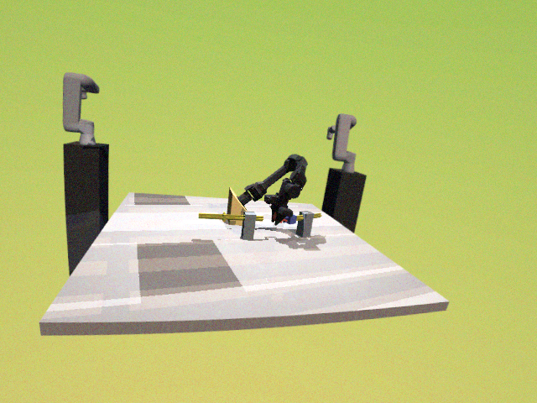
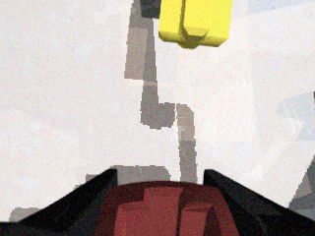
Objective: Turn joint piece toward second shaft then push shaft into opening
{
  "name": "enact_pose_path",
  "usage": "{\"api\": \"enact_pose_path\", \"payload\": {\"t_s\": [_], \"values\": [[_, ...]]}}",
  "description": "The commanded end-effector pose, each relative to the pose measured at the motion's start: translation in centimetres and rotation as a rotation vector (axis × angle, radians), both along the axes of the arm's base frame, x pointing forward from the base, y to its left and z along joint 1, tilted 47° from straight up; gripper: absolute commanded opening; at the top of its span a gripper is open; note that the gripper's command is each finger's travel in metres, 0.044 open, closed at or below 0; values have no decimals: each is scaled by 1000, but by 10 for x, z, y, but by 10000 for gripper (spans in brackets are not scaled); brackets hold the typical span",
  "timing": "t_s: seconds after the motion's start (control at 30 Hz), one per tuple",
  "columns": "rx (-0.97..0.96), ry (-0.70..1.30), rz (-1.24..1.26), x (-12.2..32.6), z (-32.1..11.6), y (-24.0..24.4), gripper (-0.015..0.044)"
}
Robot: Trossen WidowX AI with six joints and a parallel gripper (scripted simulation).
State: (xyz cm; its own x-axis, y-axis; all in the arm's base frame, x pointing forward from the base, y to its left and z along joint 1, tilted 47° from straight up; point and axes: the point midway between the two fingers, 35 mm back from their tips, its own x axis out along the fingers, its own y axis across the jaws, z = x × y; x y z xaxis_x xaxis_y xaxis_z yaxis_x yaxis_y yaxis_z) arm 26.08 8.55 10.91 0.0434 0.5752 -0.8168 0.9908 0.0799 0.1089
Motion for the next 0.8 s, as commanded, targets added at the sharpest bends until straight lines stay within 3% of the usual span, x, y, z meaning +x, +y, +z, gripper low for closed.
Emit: {"api": "enact_pose_path", "payload": {"t_s": [0.0, 0.77], "values": [[0, 0, 0, 0, 0, 0, 0], [344, 80, -25, -3, -14, 11, 0]]}}
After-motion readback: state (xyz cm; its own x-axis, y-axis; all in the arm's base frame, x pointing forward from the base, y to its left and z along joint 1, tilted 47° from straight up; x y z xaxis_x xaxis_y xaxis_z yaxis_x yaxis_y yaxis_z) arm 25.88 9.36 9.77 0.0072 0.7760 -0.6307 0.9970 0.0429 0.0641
